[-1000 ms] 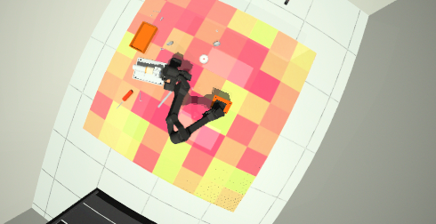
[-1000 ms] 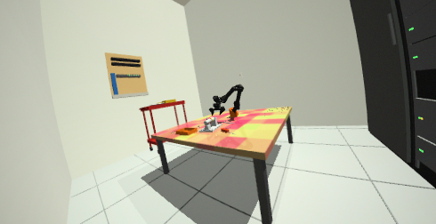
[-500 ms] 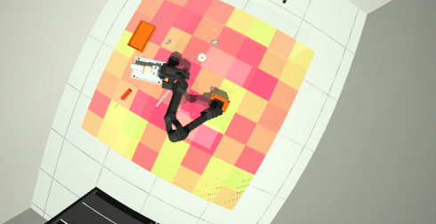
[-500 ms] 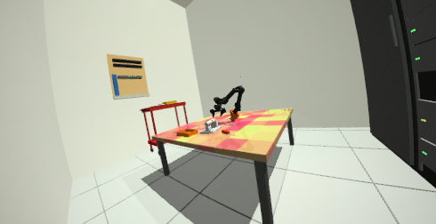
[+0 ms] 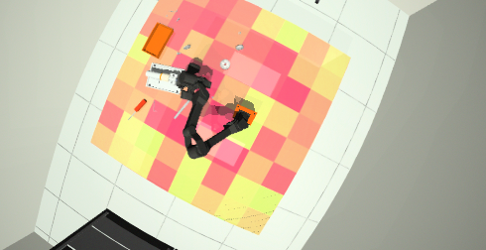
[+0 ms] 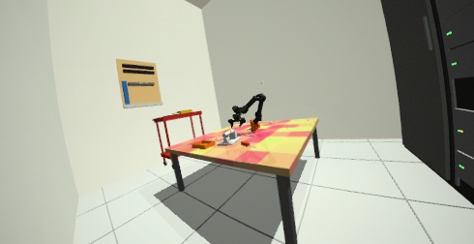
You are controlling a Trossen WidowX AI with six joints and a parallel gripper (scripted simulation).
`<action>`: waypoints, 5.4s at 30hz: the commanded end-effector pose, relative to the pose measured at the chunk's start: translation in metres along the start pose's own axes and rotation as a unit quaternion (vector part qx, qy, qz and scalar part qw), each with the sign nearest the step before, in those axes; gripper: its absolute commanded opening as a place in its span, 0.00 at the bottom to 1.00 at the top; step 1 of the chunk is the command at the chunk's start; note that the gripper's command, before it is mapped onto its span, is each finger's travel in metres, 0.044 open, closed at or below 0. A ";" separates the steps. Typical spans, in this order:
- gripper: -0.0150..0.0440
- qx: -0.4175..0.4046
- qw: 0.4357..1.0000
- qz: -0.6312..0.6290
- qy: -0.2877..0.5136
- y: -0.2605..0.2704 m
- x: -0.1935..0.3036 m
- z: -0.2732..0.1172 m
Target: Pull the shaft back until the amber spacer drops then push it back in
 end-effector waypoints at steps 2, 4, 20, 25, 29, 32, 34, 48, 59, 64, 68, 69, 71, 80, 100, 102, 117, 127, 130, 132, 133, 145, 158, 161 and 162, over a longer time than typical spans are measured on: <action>1.00 0.003 1.000 -0.001 0.000 -0.001 0.000 0.005; 1.00 0.003 1.000 -0.001 0.000 -0.001 -0.001 0.008; 1.00 0.002 1.000 -0.001 0.000 -0.002 -0.001 0.034; 1.00 0.002 1.000 0.000 -0.001 -0.001 0.000 0.041; 1.00 0.002 1.000 0.000 -0.001 -0.001 0.000 0.041; 1.00 0.002 1.000 0.000 -0.001 -0.001 0.000 0.041; 1.00 0.002 1.000 0.000 -0.001 -0.001 0.000 0.041; 1.00 0.002 1.000 0.000 -0.001 -0.001 0.000 0.041; 1.00 0.002 1.000 0.000 -0.001 -0.001 0.000 0.042; 1.00 0.002 1.000 -0.001 -0.001 -0.001 0.000 0.048; 1.00 0.001 1.000 0.000 -0.001 -0.001 0.000 0.054; 1.00 0.001 1.000 0.000 -0.001 -0.001 0.000 0.056; 1.00 0.001 1.000 0.000 -0.001 -0.001 0.000 0.058; 0.78 -0.002 1.000 -0.001 0.001 0.000 0.001 0.058; 0.25 0.001 1.000 0.000 -0.001 0.000 0.003 0.056; 0.25 0.001 1.000 0.000 -0.001 0.000 0.005 0.055; 0.25 0.001 1.000 0.000 -0.001 0.000 0.011 0.049; 0.25 0.001 1.000 0.000 -0.001 0.000 0.011 0.049; 0.25 0.001 1.000 0.000 -0.001 0.000 0.011 0.049; 0.25 0.001 1.000 0.000 -0.001 0.000 0.011 0.049; 0.25 0.001 1.000 0.000 -0.001 0.000 0.011 0.049; 0.25 0.001 1.000 0.000 -0.001 0.000 0.012 0.048; 0.25 0.001 1.000 0.000 -0.001 0.000 0.013 0.048; 0.25 0.001 1.000 0.000 -0.001 0.000 0.013 0.047; 0.25 0.001 1.000 0.000 -0.001 0.000 0.013 0.047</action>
Point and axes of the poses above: the point midway between the two fingers, 35 mm back from their tips, its own z axis out along the fingers, its own y axis across the jaws, x = y × z, the point moved 6 cm from there along -z, back along the fingers, and after that the axes turned 3 degrees about z, right-handed, at the moved point
